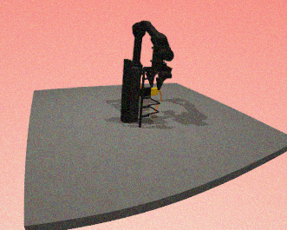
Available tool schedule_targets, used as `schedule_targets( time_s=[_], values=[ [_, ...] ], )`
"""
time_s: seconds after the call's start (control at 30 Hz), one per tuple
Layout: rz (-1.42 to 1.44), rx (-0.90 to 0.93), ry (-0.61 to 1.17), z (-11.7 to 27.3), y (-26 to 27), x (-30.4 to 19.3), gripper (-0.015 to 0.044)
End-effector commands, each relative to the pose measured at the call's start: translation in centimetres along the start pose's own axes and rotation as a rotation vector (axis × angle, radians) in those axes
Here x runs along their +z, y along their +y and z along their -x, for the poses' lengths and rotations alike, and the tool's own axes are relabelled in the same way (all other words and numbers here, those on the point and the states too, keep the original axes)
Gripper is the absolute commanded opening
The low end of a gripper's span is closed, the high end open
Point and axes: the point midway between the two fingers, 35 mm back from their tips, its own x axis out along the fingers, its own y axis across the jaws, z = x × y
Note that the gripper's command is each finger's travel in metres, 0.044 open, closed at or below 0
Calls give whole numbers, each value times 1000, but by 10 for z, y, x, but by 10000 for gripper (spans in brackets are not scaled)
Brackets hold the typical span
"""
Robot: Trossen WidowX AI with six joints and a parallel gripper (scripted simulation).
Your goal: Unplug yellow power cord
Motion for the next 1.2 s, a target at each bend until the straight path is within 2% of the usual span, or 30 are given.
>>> schedule_targets(
  time_s=[0.0, 0.07, 0.27, 1.17],
  values=[
    [3, -3, -2, 2, -1, 6, 394],
    [3, -3, -3, 4, -2, 18, 440],
    [3, -3, -8, 13, 0, 61, 440],
    [3, -3, -8, 13, 0, 61, 440]
  ],
)
